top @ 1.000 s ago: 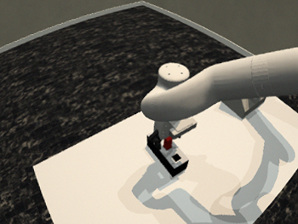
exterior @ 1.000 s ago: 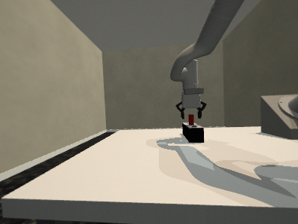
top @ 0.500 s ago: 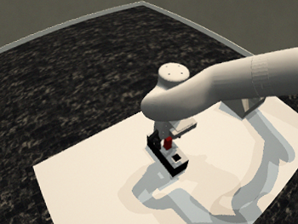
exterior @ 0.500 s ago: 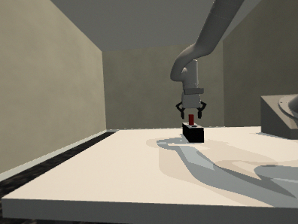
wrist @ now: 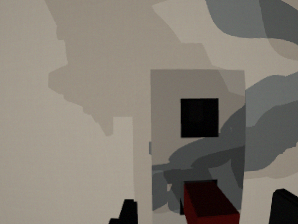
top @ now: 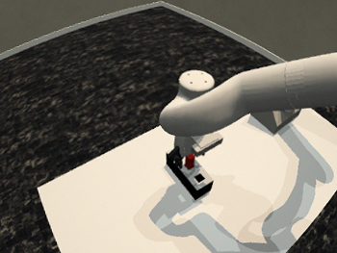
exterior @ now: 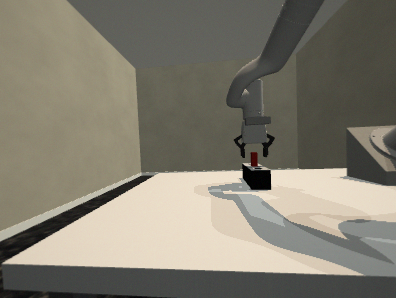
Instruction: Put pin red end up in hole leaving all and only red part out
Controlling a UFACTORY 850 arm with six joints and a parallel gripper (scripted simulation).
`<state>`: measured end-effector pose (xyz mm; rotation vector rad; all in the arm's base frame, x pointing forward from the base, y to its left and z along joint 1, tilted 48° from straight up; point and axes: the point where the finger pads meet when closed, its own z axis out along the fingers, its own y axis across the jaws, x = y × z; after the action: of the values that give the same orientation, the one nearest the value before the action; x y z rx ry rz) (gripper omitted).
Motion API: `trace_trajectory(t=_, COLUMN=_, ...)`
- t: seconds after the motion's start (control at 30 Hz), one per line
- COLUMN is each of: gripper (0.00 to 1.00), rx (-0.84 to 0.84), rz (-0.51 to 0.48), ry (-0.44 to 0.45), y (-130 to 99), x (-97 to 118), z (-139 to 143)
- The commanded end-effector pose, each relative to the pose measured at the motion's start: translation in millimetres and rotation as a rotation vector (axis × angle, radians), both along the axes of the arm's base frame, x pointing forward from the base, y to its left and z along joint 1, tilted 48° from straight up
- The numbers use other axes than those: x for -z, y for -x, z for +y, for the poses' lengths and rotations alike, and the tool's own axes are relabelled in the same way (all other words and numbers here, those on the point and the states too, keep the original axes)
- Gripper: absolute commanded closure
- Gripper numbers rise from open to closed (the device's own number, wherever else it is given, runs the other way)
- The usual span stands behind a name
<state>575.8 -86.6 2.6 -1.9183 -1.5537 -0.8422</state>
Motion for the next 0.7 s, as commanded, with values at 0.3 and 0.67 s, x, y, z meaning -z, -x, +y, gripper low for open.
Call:
trace_trajectory(t=0.3, gripper=0.00, rx=0.002, rz=-0.003, ry=0.002, y=-0.1, x=-6.9, z=-8.0)
trace_trajectory(t=0.67, gripper=0.00, rx=0.002, rz=-0.003, ry=0.002, y=1.8, x=-15.5, z=-17.4)
